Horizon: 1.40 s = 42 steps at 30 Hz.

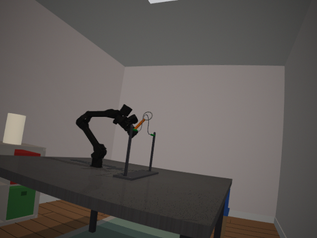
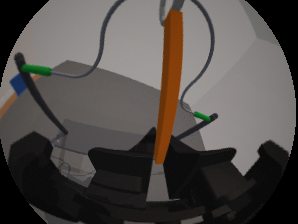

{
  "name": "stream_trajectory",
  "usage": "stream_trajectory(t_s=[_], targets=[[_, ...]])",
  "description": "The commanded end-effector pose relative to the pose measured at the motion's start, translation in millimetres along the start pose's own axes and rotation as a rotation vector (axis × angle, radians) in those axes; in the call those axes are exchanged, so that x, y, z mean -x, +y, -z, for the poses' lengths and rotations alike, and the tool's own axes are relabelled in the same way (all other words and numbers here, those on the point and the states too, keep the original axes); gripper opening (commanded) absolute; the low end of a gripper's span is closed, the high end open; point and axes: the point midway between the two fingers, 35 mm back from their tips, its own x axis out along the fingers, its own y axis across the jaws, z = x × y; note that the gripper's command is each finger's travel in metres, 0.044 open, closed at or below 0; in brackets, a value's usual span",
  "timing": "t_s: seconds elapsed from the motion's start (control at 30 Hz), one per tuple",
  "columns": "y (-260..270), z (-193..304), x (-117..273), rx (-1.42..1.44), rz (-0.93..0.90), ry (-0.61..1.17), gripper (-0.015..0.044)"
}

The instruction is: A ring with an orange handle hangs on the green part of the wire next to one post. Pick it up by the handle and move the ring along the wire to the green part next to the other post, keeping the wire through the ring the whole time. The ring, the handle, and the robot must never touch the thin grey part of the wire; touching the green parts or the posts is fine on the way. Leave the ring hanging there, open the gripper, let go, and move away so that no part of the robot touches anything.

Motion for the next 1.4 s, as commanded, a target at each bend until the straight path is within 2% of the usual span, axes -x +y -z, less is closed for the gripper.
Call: stream_trajectory(t_s=[0.0,1.37], targets=[[-4,0,0,0.056,0.039,-0.01,-0.015],[-45,-15,5,0.66,0.438,-0.097,-0.015]])
